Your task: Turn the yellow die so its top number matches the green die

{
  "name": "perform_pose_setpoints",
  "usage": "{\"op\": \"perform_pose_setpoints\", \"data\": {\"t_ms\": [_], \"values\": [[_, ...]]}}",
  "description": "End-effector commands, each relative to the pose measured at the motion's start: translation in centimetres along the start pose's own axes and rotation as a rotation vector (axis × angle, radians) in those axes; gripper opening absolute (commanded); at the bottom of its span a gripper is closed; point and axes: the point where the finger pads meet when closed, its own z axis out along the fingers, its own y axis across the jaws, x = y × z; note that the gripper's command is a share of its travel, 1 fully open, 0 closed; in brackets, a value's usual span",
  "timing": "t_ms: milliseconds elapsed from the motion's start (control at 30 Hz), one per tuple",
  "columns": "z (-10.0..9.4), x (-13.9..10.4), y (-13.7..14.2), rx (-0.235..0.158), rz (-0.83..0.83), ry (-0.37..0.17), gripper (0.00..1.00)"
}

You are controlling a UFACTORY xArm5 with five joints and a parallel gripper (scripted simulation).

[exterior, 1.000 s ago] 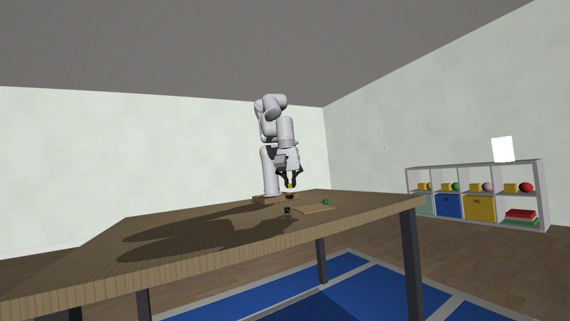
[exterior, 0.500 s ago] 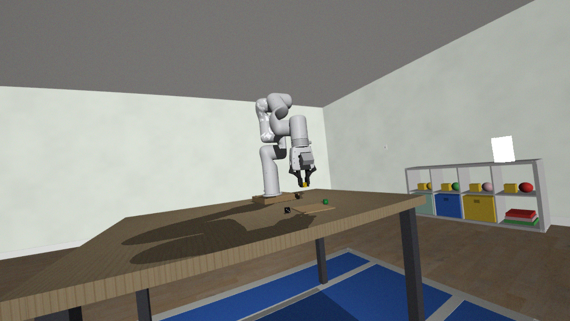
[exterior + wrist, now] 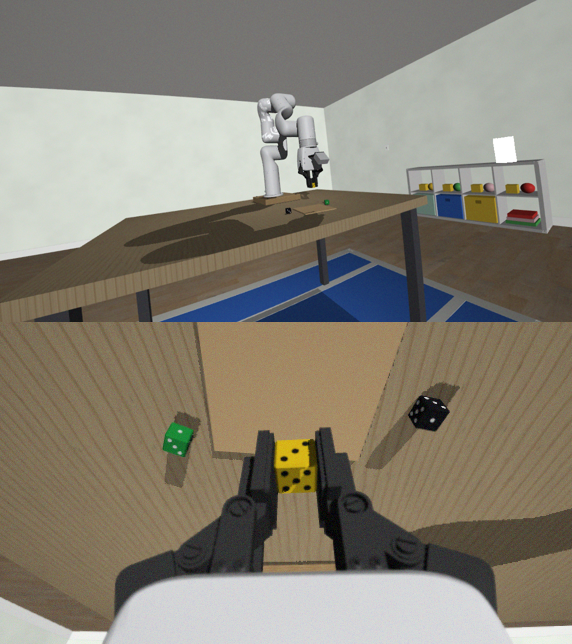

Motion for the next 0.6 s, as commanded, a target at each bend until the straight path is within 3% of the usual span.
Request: {"op": "perform_pose_setpoints", "data": {"t_ms": [0,67,267,467,500,533,567], "values": [[-0.08,0.10,-0.04,0.000,-0.004,0.052,0.15],[-0.08,0.06,-0.03,0.000,-0.004,0.077,0.15],[-0.05,-0.18,0.03,0.001,-0.004,0.278,0.15],[-0.03,-0.34,0.06,0.000,-0.005,0.423,0.15],[-0.03,-0.34,0.06,0.000,-0.005,0.428,0.15],[-0.01,-0.38,0.07,0.000,-0.005,0.472,0.15],[-0.01,-0.38,0.07,0.000,-0.005,0.472,0.15]]}}
